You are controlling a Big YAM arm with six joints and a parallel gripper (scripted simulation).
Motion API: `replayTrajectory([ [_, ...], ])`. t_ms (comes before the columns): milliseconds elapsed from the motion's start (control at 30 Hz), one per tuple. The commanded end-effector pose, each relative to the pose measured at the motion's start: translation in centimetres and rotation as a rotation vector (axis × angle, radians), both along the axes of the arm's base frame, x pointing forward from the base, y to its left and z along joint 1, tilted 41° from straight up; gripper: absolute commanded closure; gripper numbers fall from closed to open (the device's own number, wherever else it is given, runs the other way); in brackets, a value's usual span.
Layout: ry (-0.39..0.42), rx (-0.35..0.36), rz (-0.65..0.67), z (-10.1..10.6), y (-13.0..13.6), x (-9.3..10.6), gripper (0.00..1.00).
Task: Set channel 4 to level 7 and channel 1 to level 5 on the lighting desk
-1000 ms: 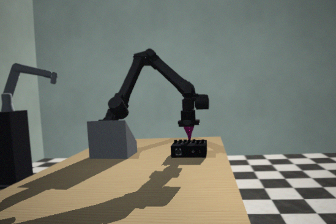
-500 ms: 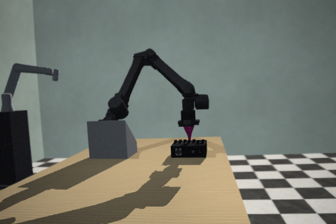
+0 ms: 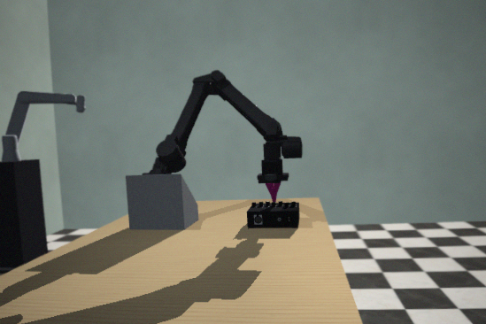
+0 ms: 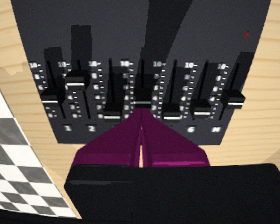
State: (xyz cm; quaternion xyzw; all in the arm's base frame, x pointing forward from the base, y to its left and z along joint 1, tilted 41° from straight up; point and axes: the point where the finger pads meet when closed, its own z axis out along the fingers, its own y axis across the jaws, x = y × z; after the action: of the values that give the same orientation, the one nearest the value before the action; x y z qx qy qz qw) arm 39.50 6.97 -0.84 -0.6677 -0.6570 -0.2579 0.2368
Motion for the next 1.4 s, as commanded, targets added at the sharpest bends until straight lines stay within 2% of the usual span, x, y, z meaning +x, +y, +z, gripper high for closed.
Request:
replayTrajectory([
  [0,-0.037,-0.014,-0.028,0.01,-1.92,1.92,1.00],
  [1367,-0.033,-0.014,-0.031,-0.55,-2.54,1.85,1.00],
])
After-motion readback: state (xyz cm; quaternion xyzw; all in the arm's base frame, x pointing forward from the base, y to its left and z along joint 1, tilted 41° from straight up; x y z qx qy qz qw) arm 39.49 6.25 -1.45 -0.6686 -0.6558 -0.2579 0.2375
